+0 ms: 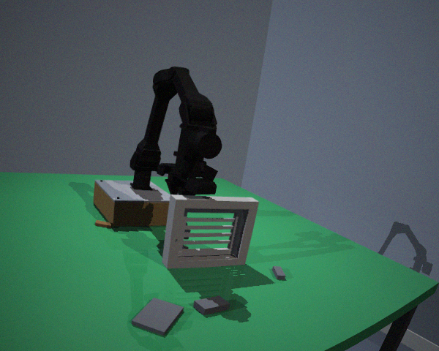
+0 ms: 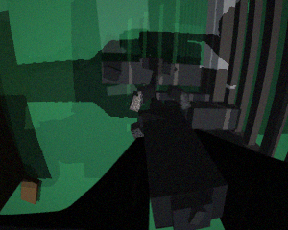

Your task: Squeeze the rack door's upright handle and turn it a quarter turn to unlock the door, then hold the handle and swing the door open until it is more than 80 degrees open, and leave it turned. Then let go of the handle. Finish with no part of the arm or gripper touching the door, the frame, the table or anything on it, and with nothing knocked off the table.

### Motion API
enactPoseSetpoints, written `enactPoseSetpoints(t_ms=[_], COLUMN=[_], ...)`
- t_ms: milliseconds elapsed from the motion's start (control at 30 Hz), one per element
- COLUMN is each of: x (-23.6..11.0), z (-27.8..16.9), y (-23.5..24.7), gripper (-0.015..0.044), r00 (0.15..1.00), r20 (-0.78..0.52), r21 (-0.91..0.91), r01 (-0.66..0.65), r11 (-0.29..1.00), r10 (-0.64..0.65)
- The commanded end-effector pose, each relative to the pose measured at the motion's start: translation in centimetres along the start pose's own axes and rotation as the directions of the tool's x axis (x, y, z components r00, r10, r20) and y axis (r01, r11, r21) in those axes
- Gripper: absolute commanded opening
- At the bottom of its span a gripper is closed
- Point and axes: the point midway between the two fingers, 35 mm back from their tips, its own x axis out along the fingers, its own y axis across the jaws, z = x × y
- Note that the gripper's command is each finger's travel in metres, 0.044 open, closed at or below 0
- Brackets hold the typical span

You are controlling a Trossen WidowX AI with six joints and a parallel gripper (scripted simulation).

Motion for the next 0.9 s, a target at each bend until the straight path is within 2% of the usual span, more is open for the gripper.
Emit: enactPoseSetpoints(t_ms=[0,400,867], x=[0.1,0.1,0.1], z=[0.2,0.9,2.3], y=[0.2,1.1,2.8], gripper=[0.0017,0.0017,0.0017], r00=[1.000,1.000,1.000], r20=[0.003,0.003,0.005], r21=[0.057,0.293,0.530], r01=[-0.001,-0.002,-0.005], r11=[0.998,0.956,0.848], r10=[0.001,0.002,0.003])
